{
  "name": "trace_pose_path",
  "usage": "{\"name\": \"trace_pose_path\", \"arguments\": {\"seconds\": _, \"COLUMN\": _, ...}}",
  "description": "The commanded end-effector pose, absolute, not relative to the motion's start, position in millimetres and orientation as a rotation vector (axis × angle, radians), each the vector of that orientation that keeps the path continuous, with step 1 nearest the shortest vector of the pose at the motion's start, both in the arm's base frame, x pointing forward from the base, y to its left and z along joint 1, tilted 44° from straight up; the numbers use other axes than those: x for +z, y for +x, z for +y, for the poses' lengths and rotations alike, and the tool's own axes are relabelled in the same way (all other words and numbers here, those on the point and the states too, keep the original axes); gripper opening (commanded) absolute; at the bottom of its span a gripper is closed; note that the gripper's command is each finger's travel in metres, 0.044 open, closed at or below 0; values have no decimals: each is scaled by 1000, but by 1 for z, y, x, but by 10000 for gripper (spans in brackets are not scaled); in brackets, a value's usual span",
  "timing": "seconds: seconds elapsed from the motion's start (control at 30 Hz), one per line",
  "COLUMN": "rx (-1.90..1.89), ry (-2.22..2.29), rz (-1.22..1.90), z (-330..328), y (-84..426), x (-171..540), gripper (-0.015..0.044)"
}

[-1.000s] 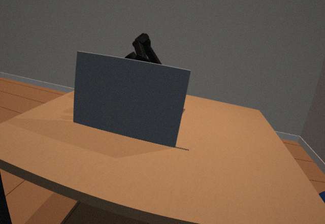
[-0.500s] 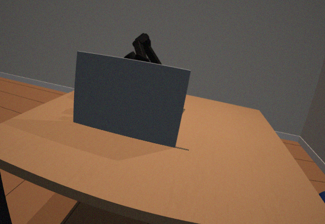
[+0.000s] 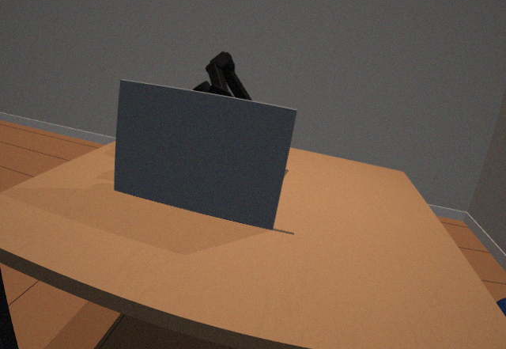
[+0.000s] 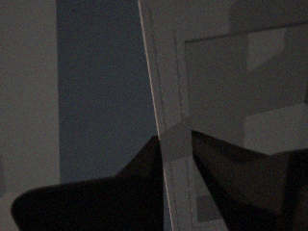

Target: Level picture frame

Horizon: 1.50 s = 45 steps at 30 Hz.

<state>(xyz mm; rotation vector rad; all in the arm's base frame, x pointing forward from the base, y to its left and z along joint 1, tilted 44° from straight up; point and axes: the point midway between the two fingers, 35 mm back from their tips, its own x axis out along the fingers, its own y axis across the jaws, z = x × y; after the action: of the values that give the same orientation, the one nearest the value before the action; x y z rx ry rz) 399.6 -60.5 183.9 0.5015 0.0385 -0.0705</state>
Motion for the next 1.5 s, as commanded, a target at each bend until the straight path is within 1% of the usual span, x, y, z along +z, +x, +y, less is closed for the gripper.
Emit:
{"name": "trace_pose_path", "arguments": {"seconds": 0.0, "rx": -58, "ry": 504, "rz": 36, "z": -59, "y": 400, "x": 184, "gripper": 0}}
{"name": "trace_pose_path", "arguments": {"seconds": 0.93, "rx": -62, "ry": 507, "rz": 37, "z": -62, "y": 400, "x": 183, "gripper": 0}}
{"name": "trace_pose_path", "arguments": {"seconds": 1.47, "rx": -65, "ry": 632, "rz": 34, "z": -63, "y": 399, "x": 183, "gripper": 0}}
